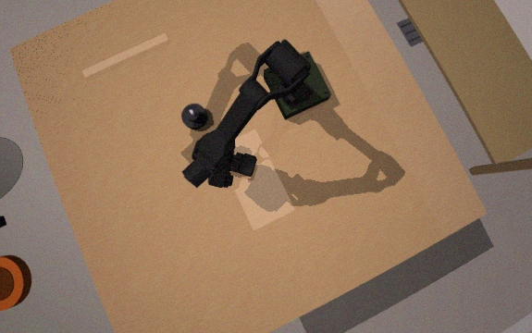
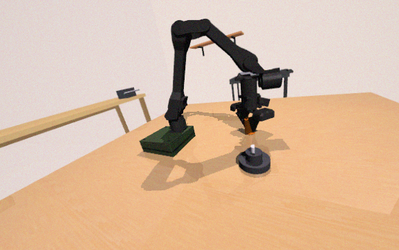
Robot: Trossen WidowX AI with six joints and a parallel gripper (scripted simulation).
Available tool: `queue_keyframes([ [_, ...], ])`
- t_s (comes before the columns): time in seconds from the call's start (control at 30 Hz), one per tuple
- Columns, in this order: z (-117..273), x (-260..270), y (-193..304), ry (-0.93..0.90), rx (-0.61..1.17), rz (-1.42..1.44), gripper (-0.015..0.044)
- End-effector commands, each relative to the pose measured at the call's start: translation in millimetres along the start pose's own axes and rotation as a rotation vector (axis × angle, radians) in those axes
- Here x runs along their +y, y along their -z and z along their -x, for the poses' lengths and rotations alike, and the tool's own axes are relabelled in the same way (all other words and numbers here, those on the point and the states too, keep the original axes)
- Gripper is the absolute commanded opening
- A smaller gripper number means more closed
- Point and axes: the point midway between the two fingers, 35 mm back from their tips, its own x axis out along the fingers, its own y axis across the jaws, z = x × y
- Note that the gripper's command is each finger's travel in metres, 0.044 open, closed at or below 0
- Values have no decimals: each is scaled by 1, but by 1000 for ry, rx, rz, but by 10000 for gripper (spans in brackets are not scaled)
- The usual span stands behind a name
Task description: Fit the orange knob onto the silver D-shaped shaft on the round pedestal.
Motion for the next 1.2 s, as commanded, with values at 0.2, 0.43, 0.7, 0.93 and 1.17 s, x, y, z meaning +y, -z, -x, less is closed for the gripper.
queue_keyframes([
  [0.2,36,-5,-8,12,-24,-1,0],
  [0.43,58,-6,-9,14,-27,-2,0],
  [0.7,83,-7,-9,13,-25,-1,0],
  [0.93,105,-7,-9,11,-23,-1,0],
  [1.17,127,-6,-6,11,-21,-1,0],
])
